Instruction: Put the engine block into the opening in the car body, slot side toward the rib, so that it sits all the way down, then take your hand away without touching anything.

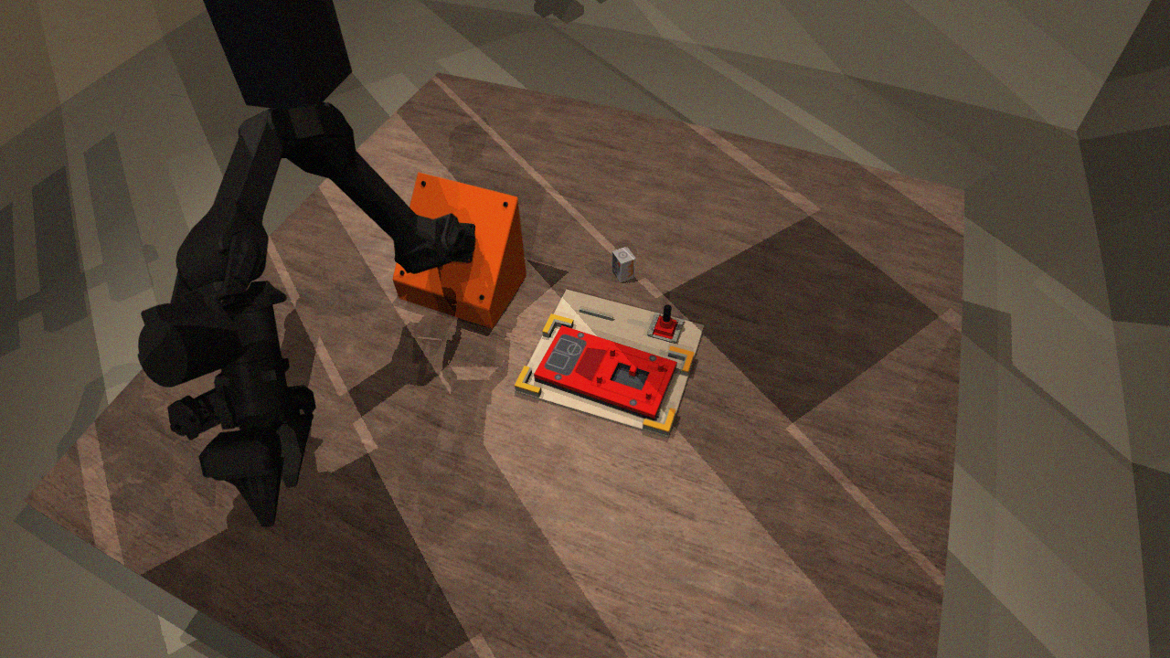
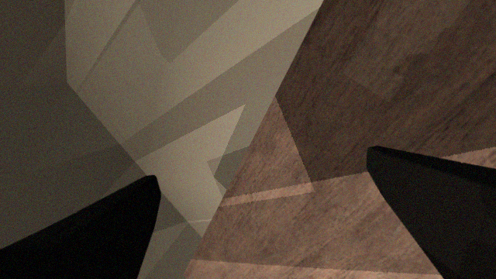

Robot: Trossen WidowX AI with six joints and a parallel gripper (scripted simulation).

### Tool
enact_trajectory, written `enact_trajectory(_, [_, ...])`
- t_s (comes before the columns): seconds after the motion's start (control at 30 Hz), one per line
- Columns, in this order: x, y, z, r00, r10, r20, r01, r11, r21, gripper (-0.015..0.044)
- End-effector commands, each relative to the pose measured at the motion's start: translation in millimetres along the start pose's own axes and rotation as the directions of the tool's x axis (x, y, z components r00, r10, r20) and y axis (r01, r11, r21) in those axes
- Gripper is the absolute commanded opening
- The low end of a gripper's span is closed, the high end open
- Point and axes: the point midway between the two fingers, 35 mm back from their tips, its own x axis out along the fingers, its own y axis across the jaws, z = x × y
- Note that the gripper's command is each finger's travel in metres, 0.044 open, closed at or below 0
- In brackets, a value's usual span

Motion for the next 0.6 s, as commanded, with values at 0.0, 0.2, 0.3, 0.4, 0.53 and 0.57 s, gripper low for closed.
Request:
enact_trajectory(0.0, [27.1, -10.4, -37.7, 0.992, -0.063, -0.106, 0.068, 0.997, 0.042, 0.0440])
enact_trajectory(0.2, [55.0, -27.5, -107.2, 0.950, -0.162, -0.268, 0.187, 0.980, 0.072, 0.0440])
enact_trajectory(0.3, [63.1, -37.7, -145.2, 0.916, -0.216, -0.338, 0.253, 0.965, 0.068, 0.0440])
enact_trajectory(0.4, [67.5, -50.6, -188.6, 0.870, -0.280, -0.405, 0.326, 0.944, 0.050, 0.0440])
enact_trajectory(0.53, [64.5, -70.4, -246.1, 0.802, -0.365, -0.473, 0.418, 0.909, 0.006, 0.0440])
enact_trajectory(0.57, [62.3, -75.8, -260.2, 0.784, -0.387, -0.485, 0.439, 0.899, -0.008, 0.0440])
